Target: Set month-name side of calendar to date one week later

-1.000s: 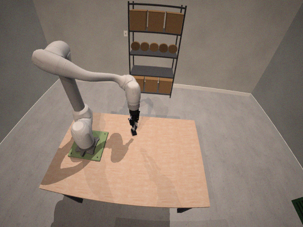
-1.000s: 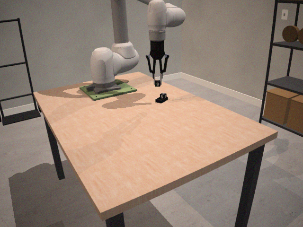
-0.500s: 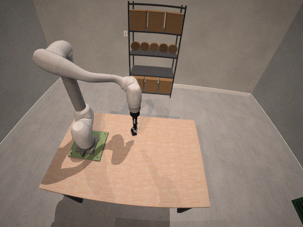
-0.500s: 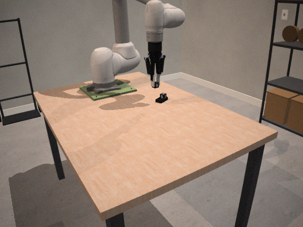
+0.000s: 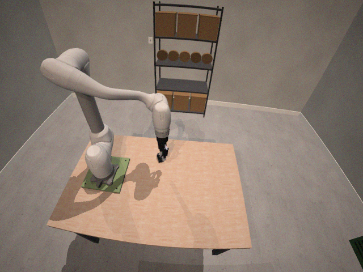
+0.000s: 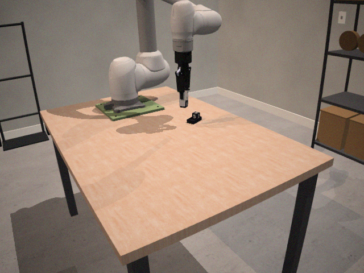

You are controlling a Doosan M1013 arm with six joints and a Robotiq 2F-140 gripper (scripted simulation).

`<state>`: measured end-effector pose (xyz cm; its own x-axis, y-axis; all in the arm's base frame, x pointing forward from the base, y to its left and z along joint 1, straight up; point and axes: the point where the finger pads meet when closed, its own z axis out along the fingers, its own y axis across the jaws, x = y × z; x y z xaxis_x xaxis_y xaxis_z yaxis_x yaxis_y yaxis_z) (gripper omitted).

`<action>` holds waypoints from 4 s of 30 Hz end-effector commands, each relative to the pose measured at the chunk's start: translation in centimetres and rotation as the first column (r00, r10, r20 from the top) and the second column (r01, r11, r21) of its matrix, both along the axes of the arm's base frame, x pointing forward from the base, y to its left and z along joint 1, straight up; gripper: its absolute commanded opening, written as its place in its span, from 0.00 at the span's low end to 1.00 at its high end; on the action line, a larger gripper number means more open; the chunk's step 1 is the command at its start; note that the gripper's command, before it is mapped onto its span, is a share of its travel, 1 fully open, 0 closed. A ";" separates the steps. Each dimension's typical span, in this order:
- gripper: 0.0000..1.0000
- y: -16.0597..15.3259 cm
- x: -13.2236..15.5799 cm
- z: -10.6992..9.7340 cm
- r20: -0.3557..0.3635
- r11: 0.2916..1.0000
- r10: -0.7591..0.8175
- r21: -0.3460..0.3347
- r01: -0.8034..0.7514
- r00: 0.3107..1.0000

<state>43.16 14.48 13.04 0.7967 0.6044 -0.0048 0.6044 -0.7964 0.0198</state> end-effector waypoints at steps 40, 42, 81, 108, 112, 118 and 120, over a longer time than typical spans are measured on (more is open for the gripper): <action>0.24 -1.6 0.6 -2.4 -0.007 0.913 0.407 0.013 -0.407 0.913; 0.24 -1.6 0.6 -3.3 -0.007 0.913 0.407 0.013 -0.407 0.913; 0.24 -1.7 0.7 -9.8 -0.007 0.913 0.407 0.013 -0.407 0.913; 0.24 -1.7 0.7 -9.8 -0.007 0.913 0.407 0.013 -0.407 0.913; 0.24 -1.7 0.7 -9.9 -0.007 0.913 0.407 0.013 -0.407 0.913; 0.24 -1.7 0.7 -10.1 -0.007 0.913 0.407 0.013 -0.407 0.913; 0.24 -1.7 0.7 -10.1 -0.007 0.913 0.407 0.013 -0.407 0.913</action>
<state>43.83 12.76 2.96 0.4815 0.8764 -0.0028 0.8764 -0.4815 0.0047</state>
